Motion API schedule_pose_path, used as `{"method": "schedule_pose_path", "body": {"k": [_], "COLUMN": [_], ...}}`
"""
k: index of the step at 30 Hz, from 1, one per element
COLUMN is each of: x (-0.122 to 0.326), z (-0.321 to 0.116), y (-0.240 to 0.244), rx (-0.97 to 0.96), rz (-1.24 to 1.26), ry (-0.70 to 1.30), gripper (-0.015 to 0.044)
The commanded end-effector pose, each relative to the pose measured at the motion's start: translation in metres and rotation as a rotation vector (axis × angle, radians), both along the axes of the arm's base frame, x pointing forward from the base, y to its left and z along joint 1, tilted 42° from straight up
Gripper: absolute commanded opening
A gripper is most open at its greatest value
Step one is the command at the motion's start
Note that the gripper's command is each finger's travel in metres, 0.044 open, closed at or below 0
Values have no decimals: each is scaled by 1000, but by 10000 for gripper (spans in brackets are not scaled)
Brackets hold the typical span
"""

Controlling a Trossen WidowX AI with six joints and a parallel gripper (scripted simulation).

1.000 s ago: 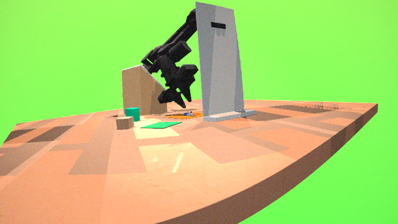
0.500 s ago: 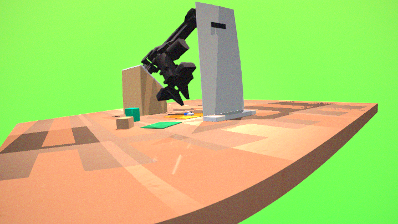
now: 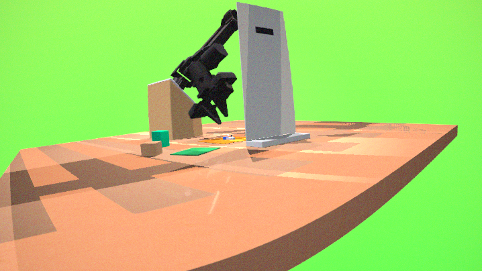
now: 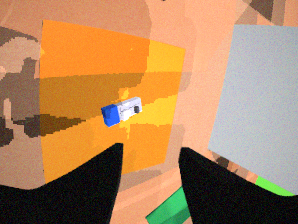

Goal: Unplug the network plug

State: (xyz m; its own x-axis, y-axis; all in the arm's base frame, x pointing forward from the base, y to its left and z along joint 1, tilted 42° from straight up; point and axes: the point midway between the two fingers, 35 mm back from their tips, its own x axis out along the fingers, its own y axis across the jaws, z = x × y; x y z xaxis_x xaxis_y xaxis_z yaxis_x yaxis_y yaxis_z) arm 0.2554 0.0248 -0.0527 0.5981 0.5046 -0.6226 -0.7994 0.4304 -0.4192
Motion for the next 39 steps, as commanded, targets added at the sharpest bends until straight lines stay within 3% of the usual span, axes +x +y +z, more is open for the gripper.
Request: {"method": "schedule_pose_path", "body": {"k": [1,39], "x": [3,2], "z": [4,28], "y": [-4,-27], "rx": [-4,-7], "rz": [4,5], "ry": [-13,-11], "gripper": [156,156]}}
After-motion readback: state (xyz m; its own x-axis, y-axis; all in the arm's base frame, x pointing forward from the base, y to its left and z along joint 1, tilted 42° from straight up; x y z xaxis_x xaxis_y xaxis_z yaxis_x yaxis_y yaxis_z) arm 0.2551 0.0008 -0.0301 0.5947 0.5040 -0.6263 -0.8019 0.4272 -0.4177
